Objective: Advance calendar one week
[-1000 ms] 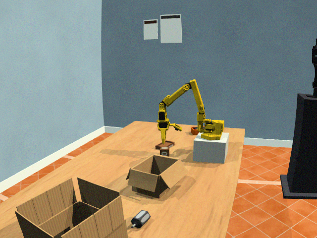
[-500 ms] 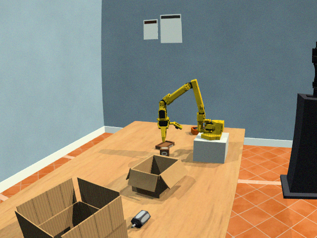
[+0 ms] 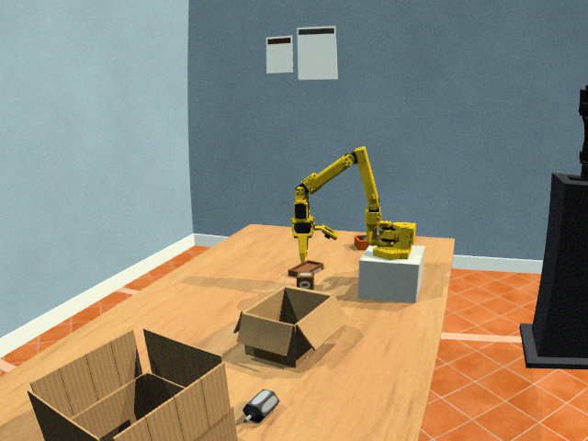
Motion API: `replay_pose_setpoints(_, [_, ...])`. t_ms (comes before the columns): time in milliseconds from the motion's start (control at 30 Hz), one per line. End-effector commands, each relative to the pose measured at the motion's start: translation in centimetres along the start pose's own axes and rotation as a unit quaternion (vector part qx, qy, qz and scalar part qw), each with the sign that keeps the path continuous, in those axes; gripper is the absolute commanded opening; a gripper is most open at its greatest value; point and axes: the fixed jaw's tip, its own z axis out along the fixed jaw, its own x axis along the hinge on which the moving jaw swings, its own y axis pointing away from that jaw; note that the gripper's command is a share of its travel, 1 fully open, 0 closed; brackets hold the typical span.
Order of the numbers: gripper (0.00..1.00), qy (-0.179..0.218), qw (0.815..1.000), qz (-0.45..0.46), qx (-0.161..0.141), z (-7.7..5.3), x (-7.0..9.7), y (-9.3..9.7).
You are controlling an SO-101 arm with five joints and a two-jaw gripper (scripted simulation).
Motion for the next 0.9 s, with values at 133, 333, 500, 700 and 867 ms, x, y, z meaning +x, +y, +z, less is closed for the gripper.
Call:
replay_pose_setpoints(133, [0.36, 0.069, 0.998, 0.001, -0.003, -2.6, 1.7, -0.1])
replay_pose_setpoints(333, [0.35, 0.128, 0.992, 0.001, -0.006, -4.8, 2.8, 0.0])
replay_pose_setpoints(500, [0.35, 0.2, 0.98, 0.001, -0.01, -7.8, 3.8, 0.0])
replay_pose_setpoints(700, [0.35, 0.246, 0.969, 0.002, -0.012, -9.7, 4.2, 0.1])
replay_pose_setpoints(867, [0.35, 0.251, 0.968, 0.002, -0.012, -9.9, 4.2, 0.1])
